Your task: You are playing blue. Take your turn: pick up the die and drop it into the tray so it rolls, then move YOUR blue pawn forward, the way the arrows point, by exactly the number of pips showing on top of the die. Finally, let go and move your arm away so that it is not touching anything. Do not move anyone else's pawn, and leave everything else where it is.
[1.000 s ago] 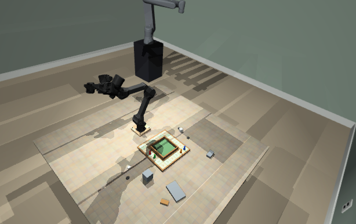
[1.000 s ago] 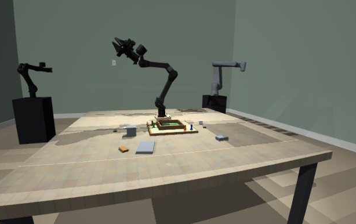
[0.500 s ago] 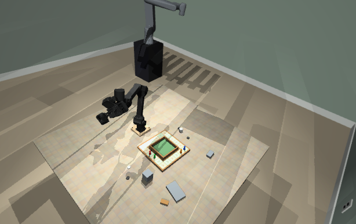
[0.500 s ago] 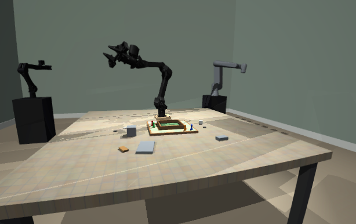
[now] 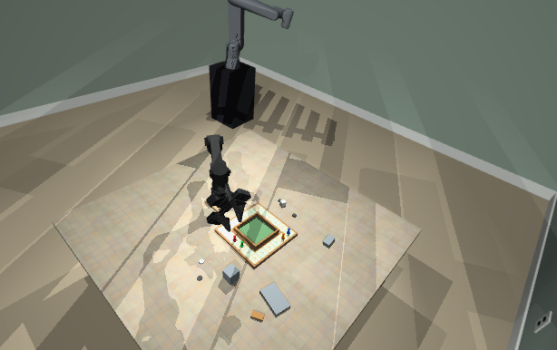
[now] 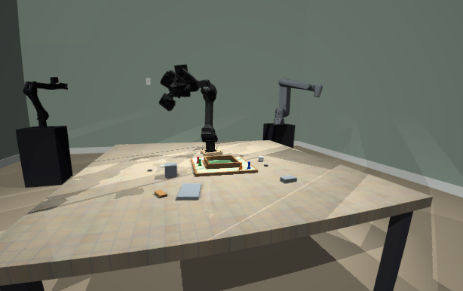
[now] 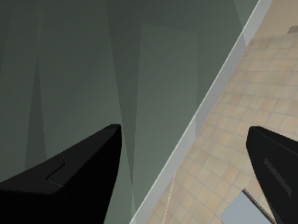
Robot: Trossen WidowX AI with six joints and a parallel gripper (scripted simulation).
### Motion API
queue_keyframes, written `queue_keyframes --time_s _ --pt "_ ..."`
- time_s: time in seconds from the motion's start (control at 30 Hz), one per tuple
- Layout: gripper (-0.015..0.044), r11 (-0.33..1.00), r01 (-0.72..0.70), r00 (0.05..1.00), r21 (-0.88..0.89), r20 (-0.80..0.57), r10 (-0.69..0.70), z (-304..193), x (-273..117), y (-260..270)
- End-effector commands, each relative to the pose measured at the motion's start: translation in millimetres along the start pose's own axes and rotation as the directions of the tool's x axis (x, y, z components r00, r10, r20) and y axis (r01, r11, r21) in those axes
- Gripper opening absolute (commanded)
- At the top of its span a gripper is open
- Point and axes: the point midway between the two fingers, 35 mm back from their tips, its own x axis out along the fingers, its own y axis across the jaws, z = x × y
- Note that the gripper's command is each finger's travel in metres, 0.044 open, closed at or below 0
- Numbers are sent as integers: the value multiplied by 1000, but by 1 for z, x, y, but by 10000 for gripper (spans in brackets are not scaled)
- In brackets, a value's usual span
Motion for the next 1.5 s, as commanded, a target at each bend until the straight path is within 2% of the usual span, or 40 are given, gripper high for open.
queue_keyframes --time_s 0.0,0.2,0.4,0.6,0.77,1.0,1.23,1.47 --pt "275 1000 0 985 18 -170 3 -63 11 17" --pt "275 1000 19 940 13 -340 -13 -131 11 33" --pt "275 997 73 846 -37 -527 -81 -216 -4 44" --pt "275 985 111 680 -133 -713 -173 -312 -41 49" --pt "275 958 118 524 -260 -804 -283 -379 -89 44" --pt "275 855 53 302 -516 -808 -506 -453 -180 23" --pt "275 656 -93 179 -749 -661 -729 -491 -273 -9" --pt "275 632 -109 175 -767 -641 -747 -494 -281 -11"
